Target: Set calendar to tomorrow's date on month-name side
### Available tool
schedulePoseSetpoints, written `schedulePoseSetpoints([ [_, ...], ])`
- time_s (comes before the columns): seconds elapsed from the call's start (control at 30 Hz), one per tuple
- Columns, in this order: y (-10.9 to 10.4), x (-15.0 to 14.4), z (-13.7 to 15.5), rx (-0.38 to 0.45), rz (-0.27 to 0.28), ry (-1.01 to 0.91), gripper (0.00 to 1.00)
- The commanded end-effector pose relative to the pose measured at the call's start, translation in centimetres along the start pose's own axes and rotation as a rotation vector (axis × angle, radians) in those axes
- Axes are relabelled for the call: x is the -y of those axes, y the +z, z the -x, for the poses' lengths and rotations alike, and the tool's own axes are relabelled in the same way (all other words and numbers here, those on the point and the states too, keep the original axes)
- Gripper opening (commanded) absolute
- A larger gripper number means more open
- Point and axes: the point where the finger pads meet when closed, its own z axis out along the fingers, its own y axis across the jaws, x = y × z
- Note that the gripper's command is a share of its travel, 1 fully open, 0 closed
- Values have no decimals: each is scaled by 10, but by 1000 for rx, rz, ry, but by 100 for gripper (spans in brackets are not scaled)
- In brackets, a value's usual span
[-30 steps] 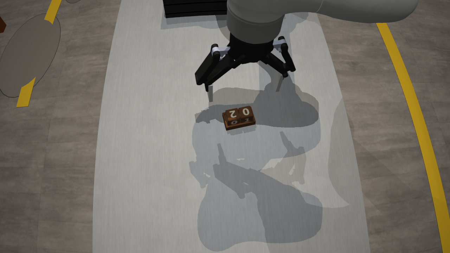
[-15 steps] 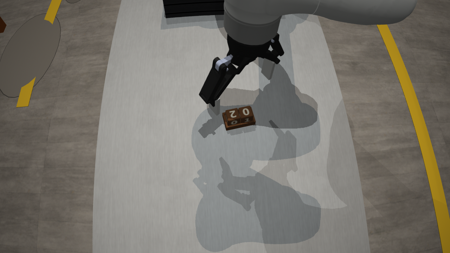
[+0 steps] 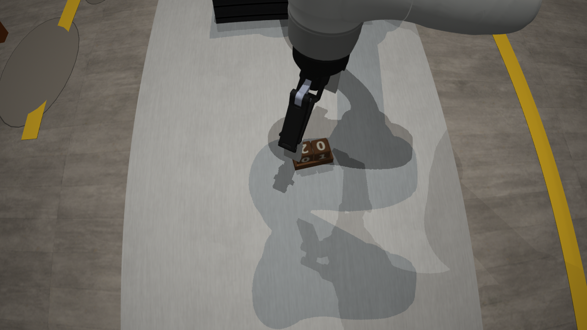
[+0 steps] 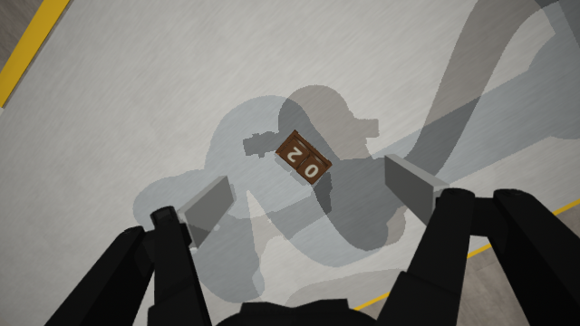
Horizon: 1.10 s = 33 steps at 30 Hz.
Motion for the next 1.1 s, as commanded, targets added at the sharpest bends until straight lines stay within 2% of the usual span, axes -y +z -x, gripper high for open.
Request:
schedulePoseSetpoints([
  [0.0, -1, 9, -1, 17, -6, -173, 100],
  [0.17, -1, 10, -1, 17, -7, -258, 100],
  [0.23, -1, 11, -2, 17, -8, -372, 100],
  [0.57, 0, 13, -4, 16, -10, -643, 100],
  [0.87, 0, 13, -5, 15, -10, -691, 100],
  [0.9, 0, 13, -5, 15, -10, -691, 28],
  [1.07, 0, 13, -5, 15, -10, -691, 28],
])
